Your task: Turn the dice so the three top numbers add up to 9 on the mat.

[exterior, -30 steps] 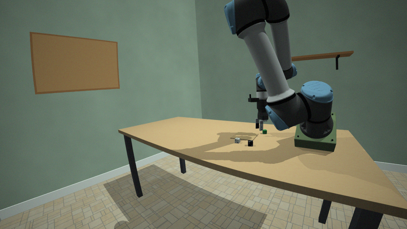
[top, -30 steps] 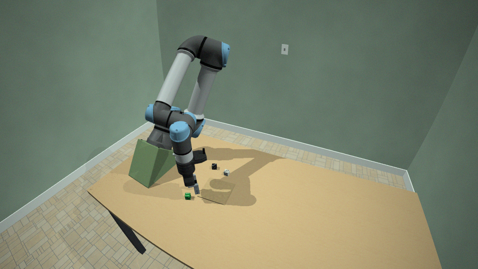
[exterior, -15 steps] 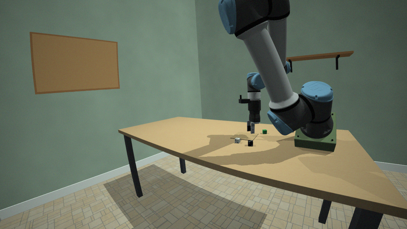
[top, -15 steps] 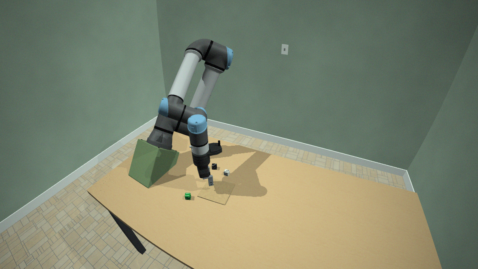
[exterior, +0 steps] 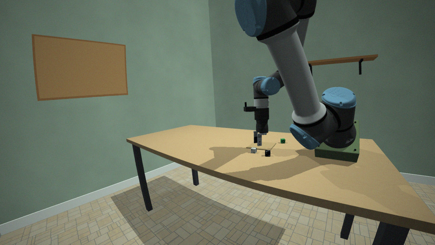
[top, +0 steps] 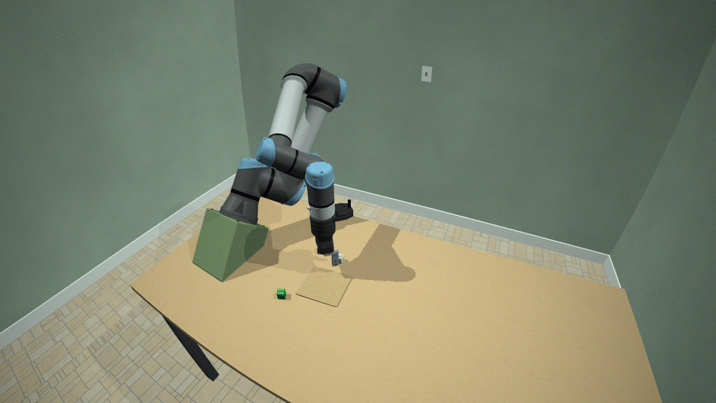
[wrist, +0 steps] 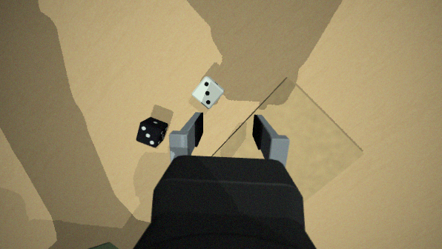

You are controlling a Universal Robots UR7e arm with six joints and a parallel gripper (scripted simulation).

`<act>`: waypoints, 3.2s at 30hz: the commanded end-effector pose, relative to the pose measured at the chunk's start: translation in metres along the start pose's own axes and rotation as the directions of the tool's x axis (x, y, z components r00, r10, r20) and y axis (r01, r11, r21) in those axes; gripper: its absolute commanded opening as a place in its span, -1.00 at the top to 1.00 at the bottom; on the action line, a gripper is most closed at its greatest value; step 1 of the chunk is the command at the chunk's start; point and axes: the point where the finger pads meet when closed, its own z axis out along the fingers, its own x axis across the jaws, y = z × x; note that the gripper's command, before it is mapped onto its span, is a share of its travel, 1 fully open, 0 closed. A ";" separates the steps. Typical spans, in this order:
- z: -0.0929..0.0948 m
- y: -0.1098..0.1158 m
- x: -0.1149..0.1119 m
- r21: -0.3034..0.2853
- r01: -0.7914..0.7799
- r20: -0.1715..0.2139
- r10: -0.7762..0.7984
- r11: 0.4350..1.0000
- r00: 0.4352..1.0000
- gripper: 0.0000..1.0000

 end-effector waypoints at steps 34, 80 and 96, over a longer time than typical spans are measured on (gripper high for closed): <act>-0.001 -0.033 -0.014 -0.002 -0.002 -0.001 0.002 1.000 1.000 -1.00; -0.001 0.012 -0.075 -0.002 -0.002 -0.001 0.002 1.000 1.000 -1.00; -0.001 0.016 -0.081 -0.002 -0.002 -0.001 0.002 1.000 1.000 -1.00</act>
